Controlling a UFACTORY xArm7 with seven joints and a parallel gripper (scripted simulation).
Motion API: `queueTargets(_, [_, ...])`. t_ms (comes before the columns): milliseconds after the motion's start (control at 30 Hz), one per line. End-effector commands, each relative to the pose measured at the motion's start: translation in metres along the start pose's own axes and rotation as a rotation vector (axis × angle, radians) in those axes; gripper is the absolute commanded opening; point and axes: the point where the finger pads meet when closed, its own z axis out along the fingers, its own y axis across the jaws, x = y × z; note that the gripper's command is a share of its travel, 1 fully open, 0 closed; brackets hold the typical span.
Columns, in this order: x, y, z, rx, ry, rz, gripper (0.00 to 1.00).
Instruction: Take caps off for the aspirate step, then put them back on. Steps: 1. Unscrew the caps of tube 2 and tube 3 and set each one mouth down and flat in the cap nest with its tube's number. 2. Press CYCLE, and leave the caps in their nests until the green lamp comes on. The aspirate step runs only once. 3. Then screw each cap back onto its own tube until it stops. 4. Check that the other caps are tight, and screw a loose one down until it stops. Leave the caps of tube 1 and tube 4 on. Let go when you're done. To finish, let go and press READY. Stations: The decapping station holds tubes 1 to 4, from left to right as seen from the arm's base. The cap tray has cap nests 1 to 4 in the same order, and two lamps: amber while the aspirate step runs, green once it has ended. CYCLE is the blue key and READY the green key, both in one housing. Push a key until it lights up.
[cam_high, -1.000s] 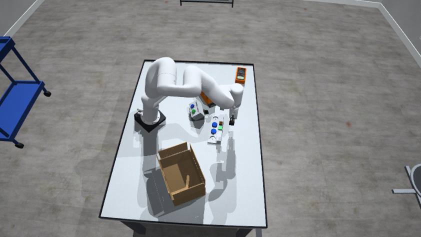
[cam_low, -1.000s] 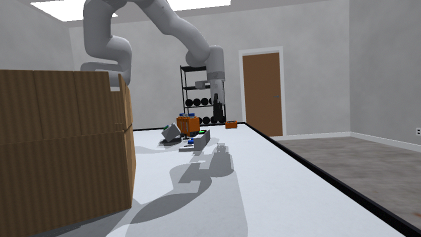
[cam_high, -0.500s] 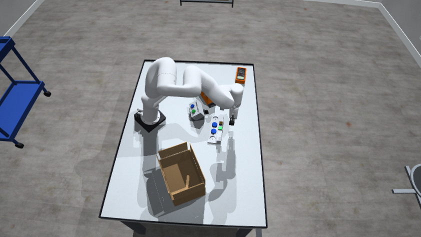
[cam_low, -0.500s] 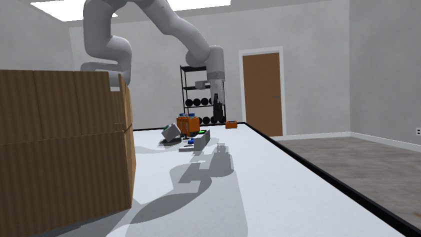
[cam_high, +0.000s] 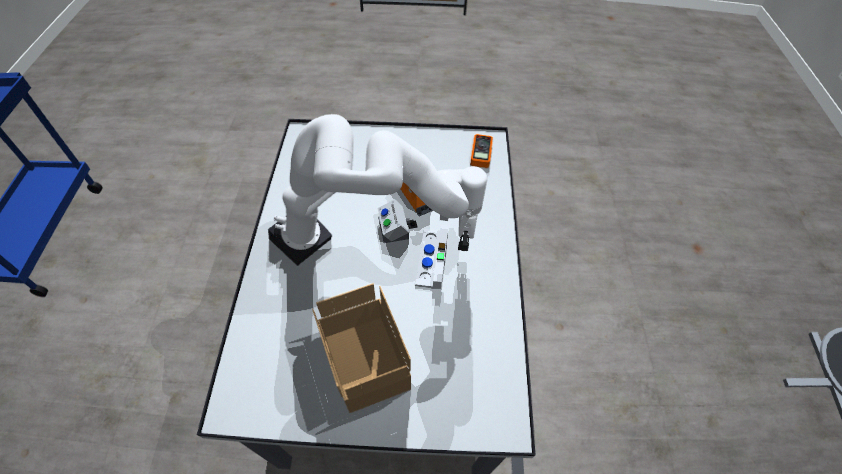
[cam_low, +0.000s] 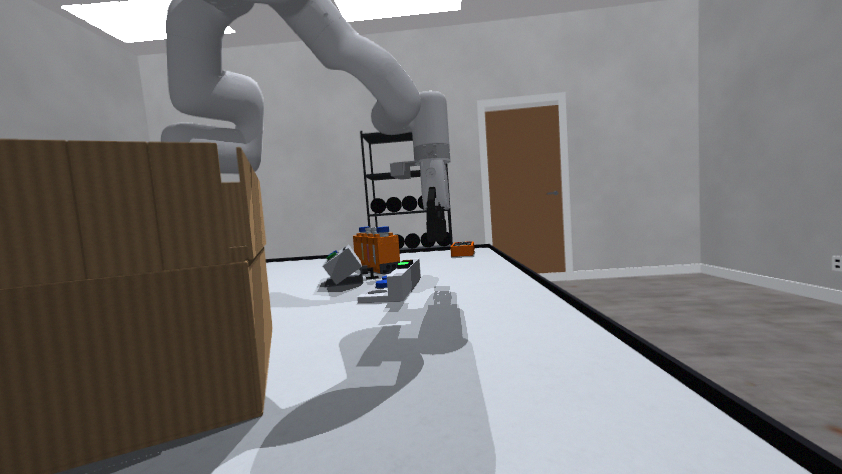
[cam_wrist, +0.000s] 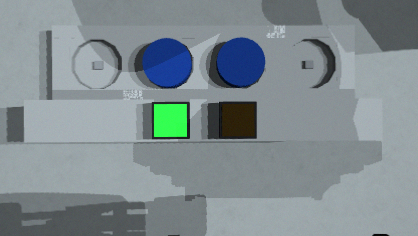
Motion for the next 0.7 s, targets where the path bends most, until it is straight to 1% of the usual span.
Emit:
queueTargets(0, [-0.002,0.001,-0.002,0.0,-0.005,-0.001,1.0])
queueTargets(367, [-0.002,0.001,-0.002,0.0,-0.005,-0.001,1.0])
queueTargets(400, [0.005,0.0,-0.006,0.0,-0.005,0.0,0.46])
queueTargets(567, [0.04,-0.002,-0.029,0.0,-0.005,0.0,0.46])
queueTargets(633, [0.04,-0.002,-0.029,0.0,-0.005,0.0,0.46])
queueTargets(667, [0.047,-0.003,-0.034,0.0,-0.005,0.0,0.46])
